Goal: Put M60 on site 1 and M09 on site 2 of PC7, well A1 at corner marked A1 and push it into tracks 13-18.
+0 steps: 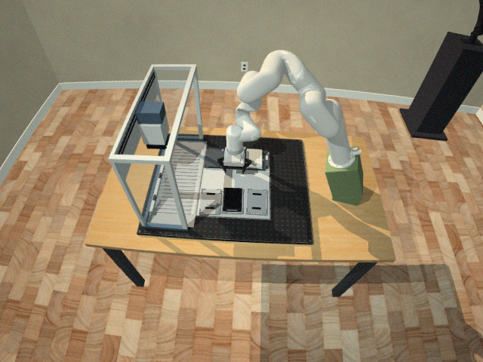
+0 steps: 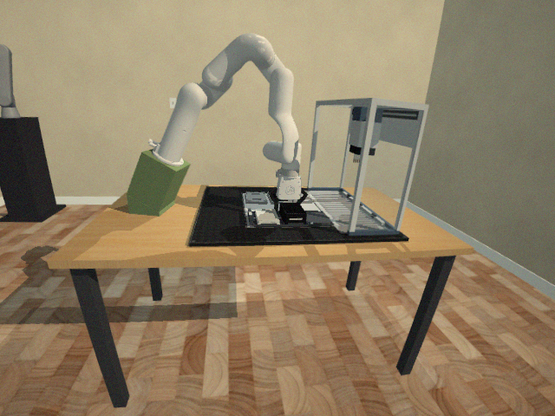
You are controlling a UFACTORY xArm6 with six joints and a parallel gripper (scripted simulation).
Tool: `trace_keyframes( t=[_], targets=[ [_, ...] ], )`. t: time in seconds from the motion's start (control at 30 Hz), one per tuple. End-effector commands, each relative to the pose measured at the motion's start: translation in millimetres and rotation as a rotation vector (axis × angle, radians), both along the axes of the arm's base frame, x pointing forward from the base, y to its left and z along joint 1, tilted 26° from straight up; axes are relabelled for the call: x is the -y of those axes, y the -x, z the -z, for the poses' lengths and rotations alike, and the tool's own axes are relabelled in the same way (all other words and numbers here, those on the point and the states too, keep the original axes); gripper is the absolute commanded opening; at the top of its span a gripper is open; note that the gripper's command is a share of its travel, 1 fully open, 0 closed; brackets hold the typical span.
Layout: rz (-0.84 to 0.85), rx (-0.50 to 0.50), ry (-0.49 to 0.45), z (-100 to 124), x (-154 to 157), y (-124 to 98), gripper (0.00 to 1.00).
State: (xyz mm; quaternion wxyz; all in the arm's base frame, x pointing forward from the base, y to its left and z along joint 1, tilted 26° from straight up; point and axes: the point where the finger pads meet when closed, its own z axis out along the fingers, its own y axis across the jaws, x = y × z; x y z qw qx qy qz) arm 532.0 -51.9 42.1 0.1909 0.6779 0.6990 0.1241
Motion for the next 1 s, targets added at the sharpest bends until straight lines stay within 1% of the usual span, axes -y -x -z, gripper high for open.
trace_keyframes(
  t=[0.0,0.97],
  targets=[
    [0.0,0.002,0.0,-1.6,1.8,-1.0,1.0],
    [0.0,0.002,0.0,-2.8,14.3,-1.1,1.0]
  ],
)
